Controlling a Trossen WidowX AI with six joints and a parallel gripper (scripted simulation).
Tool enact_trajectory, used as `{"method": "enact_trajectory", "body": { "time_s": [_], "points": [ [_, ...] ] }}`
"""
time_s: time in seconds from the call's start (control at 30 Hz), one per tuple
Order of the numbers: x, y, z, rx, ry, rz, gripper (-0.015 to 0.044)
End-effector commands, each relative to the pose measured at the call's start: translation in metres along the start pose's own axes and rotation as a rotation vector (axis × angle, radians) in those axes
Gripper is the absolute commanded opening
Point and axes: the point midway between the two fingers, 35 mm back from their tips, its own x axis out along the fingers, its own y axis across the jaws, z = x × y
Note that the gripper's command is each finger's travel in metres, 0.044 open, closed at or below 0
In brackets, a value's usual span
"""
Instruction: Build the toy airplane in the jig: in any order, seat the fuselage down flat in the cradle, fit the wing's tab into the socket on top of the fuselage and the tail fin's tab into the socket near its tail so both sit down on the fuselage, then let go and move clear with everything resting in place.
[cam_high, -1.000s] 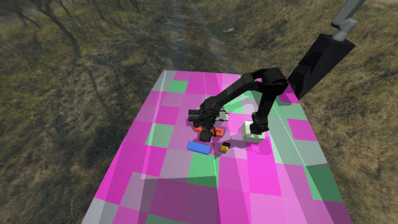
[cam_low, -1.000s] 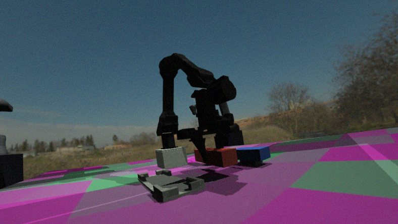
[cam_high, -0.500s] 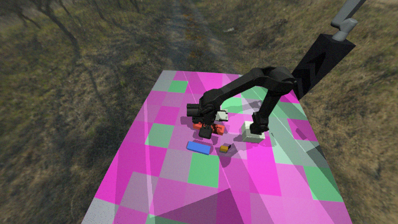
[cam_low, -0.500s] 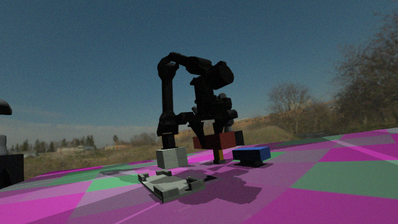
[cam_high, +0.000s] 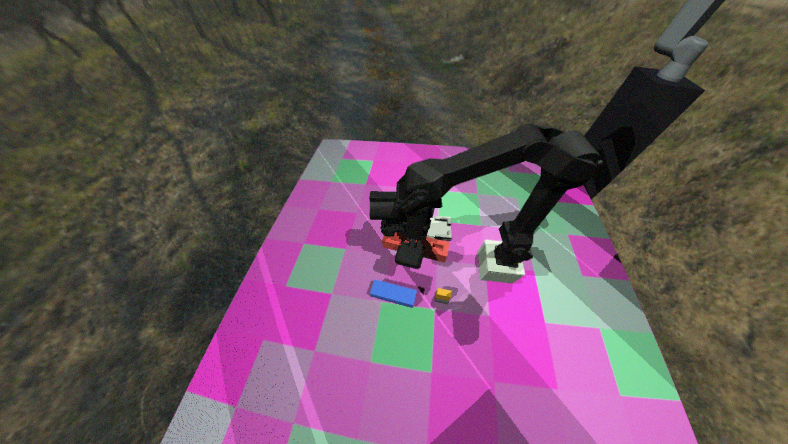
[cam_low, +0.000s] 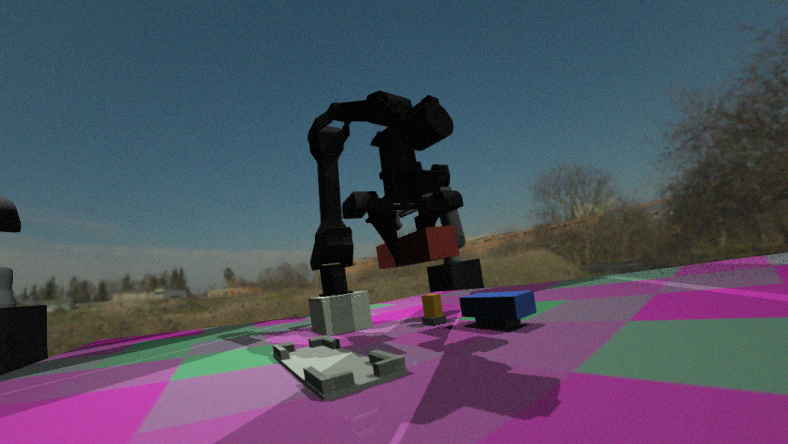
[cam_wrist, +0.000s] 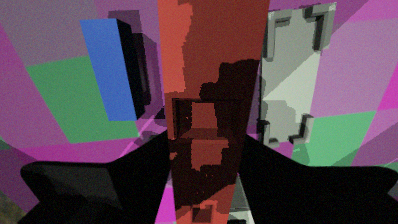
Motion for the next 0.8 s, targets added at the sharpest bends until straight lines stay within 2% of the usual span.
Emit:
{"method": "enact_trajectory", "body": {
  "time_s": [0.0,0.77],
  "points": [
    [-0.01,0.001,0.0,0.0,-0.01,0.006,0.0],
    [0.015,-0.057,0.018,-0.068,-0.017,-0.001,0.0]
  ]
}}
